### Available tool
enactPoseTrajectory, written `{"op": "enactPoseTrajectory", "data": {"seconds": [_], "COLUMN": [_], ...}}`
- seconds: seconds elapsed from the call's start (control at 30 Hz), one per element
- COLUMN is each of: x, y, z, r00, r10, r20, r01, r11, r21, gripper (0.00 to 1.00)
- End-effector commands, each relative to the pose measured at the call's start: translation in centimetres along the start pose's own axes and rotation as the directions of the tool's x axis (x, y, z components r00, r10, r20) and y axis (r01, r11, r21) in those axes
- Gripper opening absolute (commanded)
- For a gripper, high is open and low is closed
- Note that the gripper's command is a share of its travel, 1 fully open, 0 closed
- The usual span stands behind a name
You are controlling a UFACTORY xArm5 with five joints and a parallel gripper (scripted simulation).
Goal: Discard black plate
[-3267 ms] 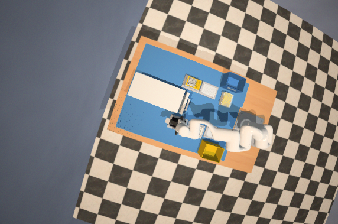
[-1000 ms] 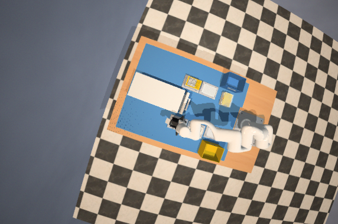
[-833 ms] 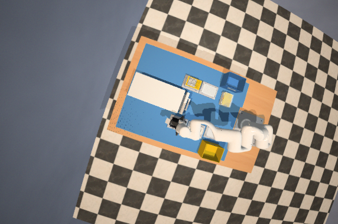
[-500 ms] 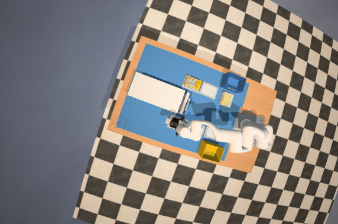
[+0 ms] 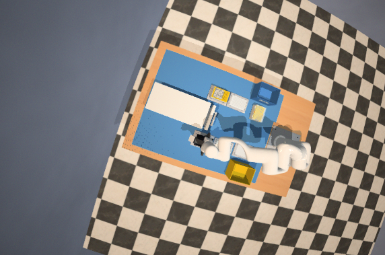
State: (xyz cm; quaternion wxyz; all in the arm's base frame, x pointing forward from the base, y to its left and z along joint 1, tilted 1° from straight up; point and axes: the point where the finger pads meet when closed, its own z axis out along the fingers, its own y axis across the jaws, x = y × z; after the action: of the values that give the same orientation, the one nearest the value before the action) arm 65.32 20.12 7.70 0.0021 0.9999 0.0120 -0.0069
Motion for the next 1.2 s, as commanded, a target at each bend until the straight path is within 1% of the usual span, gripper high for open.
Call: {"op": "enactPoseTrajectory", "data": {"seconds": [0.0, 0.5, 0.57, 1.07, 1.17], "x": [0.1, 0.1, 0.1, 0.1, 0.1], "y": [0.0, 0.0, 0.0, 0.0, 0.0], "z": [-0.7, -3.2, -3.2, -5.7, -5.9], "r00": [1.0, 1.0, 1.0, 1.0, 1.0], "r10": [0.0, 0.0, 0.0, 0.0, 0.0], "r20": [-0.005, -0.005, -0.005, -0.005, -0.005], "r01": [0.0, 0.0, 0.0, 0.0, 0.0], "r11": [1.0, 1.0, 1.0, 1.0, 1.0], "r21": [0.001, 0.001, 0.001, 0.001, 0.001], "gripper": [0.0, 0.0, 0.0, 0.0, 0.0]}}
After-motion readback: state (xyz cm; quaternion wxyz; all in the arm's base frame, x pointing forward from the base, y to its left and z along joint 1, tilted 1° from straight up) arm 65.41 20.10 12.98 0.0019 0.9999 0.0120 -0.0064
